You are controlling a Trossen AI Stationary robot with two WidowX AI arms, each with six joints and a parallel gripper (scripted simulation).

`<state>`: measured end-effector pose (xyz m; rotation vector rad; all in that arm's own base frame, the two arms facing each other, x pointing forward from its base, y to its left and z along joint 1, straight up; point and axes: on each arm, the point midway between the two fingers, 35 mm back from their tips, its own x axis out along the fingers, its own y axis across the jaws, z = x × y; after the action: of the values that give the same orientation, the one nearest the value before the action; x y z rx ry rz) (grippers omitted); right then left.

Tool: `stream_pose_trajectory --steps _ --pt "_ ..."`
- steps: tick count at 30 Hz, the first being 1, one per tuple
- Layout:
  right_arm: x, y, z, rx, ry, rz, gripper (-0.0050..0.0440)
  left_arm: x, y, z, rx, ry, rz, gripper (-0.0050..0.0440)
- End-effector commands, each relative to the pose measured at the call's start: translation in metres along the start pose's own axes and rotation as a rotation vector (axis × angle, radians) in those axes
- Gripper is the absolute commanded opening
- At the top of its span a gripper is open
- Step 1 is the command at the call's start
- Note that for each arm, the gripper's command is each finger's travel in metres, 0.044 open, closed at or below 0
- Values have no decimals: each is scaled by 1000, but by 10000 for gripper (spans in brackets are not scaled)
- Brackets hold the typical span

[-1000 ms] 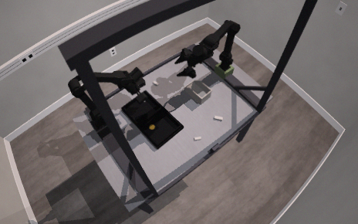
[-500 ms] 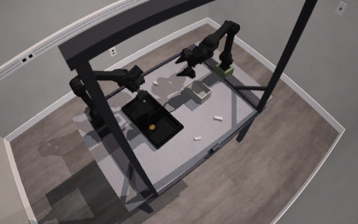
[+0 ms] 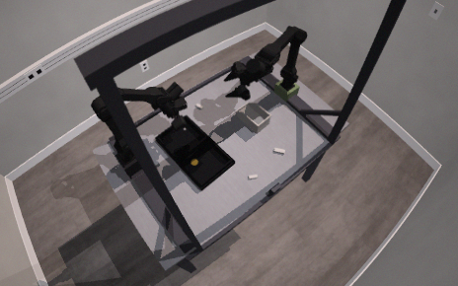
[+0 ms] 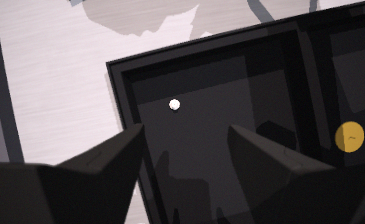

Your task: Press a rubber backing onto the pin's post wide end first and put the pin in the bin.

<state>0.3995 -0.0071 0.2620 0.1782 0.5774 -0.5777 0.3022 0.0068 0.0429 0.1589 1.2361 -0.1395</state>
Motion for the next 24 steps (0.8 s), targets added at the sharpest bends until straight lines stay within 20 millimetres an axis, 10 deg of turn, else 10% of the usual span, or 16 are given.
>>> stream_pose_trajectory --steps 1,24 --pt "-7 -1 8 18 -19 11 440 1 4 7 151 -1 -30 152" --pt "-7 -1 8 18 -19 11 440 33 11 10 1068 97 -178 130"
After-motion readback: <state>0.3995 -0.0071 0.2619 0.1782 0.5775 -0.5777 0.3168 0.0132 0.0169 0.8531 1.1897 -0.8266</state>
